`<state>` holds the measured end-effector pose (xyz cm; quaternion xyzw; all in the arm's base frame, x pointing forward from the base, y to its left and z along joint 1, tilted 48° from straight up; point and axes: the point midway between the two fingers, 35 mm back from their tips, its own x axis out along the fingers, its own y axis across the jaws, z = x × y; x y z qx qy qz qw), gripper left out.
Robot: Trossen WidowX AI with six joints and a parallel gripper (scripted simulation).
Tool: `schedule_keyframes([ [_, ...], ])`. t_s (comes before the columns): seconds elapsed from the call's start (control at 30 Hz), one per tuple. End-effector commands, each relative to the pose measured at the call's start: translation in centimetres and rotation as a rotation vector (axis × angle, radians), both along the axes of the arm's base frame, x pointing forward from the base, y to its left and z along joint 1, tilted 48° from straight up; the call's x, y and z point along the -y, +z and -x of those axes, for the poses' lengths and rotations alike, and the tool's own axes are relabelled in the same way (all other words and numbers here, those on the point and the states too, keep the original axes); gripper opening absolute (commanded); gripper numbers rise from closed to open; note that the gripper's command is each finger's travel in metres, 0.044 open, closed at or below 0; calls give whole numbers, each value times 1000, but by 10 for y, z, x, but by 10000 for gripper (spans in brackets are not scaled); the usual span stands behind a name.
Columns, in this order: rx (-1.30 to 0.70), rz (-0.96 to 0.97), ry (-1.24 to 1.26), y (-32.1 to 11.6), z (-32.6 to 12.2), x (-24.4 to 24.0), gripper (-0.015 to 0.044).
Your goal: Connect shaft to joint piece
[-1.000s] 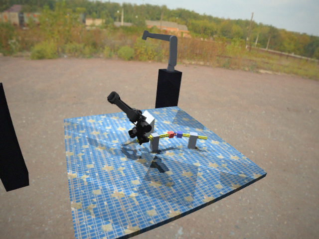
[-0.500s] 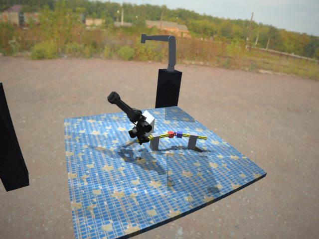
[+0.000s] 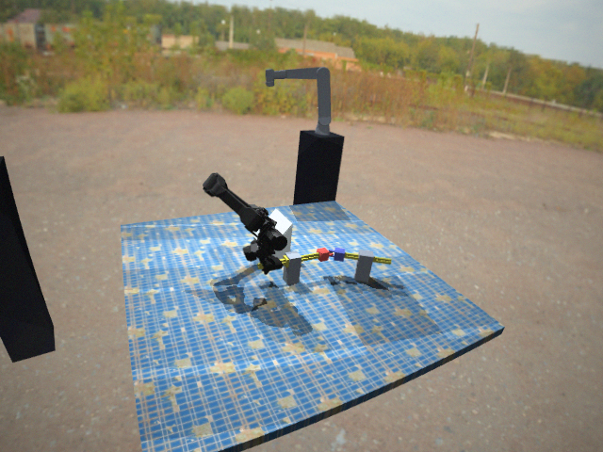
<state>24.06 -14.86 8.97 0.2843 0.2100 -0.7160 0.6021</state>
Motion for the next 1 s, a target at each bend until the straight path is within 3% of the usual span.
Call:
schedule_keyframes([
  [0.0,0,0,0,0,0,0,172],
  [0.33,0,0,0,0,0,0,434],
  [0.73,0,0,0,0,0,0,440],
  [0.97,-2,-10,3,21,-3,-21,440],
])
